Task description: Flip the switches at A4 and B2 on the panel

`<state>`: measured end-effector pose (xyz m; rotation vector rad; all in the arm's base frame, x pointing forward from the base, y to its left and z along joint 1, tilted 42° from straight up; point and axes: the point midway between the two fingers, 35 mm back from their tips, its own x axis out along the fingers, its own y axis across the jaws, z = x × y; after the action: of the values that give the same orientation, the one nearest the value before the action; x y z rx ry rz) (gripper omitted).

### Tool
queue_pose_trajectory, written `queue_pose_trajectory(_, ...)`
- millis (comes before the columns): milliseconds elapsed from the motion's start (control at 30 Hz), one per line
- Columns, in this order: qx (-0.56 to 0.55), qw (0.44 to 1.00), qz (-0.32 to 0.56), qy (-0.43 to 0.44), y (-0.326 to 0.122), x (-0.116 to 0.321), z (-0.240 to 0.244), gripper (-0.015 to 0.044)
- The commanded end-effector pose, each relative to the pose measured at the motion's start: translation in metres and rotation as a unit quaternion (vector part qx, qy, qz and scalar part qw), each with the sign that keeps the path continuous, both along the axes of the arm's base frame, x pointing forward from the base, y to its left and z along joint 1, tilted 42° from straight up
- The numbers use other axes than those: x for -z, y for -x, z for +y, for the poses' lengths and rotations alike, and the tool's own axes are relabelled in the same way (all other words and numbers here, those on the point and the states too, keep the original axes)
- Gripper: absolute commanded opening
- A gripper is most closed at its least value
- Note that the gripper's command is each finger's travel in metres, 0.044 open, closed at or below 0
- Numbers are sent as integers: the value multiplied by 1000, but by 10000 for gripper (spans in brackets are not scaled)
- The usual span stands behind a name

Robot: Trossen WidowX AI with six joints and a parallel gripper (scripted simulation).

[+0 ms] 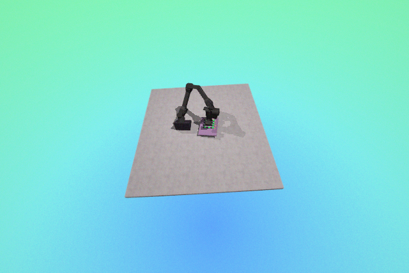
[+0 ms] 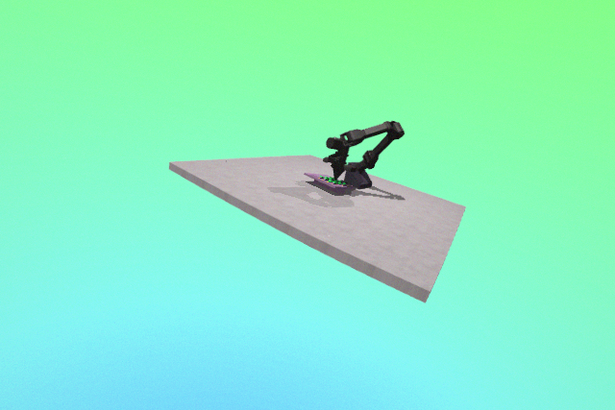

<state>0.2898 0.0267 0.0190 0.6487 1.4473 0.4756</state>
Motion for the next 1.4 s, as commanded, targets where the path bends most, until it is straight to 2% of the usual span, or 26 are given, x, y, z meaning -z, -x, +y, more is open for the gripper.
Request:
queue_pose_trajectory(0,3,1000,1,-2,0,0,1,0)
queue_pose_trajectory(800,3,1000,1,-2,-1,3,3,0)
queue_pose_trajectory(1000,11,1000,-7,0,7,-43,-39,0)
queue_pose_trajectory(1367,11,1000,-7,1,18,-40,-55,0)
